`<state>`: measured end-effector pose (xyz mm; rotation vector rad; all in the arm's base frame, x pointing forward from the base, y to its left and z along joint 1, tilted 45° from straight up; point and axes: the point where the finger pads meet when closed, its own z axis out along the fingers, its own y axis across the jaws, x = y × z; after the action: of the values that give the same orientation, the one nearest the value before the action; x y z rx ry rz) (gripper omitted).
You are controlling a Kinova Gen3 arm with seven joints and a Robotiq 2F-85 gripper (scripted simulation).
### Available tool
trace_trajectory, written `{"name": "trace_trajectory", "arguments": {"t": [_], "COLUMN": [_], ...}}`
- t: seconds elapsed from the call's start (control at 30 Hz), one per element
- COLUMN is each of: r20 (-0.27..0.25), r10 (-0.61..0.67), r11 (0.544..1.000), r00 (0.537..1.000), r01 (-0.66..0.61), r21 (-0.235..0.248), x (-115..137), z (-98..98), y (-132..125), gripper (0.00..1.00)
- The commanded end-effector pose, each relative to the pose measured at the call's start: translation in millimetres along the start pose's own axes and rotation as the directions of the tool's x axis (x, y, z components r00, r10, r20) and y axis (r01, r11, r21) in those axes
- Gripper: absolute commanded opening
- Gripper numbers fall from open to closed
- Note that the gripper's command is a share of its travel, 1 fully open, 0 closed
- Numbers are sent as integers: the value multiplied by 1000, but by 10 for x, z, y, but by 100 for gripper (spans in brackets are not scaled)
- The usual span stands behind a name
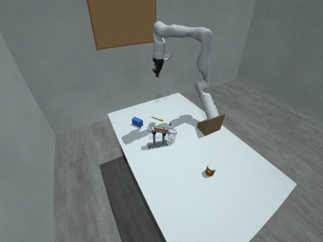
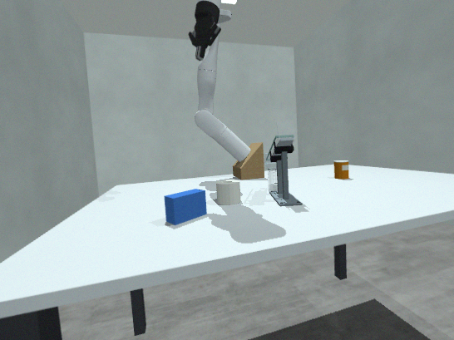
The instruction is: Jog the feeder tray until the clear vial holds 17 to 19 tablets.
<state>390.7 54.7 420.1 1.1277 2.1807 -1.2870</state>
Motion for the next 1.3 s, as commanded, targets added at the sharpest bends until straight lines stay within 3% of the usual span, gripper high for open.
{"name": "trace_trajectory", "arguments": {"t": [0.0, 0.23, 0.27, 0.57, 0.6, 0.9, 0.93, 1.23, 1.27], "r20": [4, 4, 8, 8, 11, 11, 13, 13, 13], "r10": [-9, -9, -49, -49, -89, -89, -128, -128, -166], "r11": [1000, 1000, 999, 999, 996, 996, 992, 992, 986], "r00": [1000, 1000, 999, 999, 996, 996, 992, 992, 986], "r01": [9, 9, 49, 49, 89, 89, 128, 128, 166], "r21": [8, 8, 5, 5, 1, 1, -4, -4, -10], "x": [-19, -19, -28, -28, -32, -32, -32, -32, -26], "z": [23, 23, 47, 47, 76, 76, 107, 107, 142], "y": [77, 77, 248, 248, 417, 417, 583, 583, 746], "gripper": [0, 0, 0, 0, 0, 0, 0, 0, 0]}}
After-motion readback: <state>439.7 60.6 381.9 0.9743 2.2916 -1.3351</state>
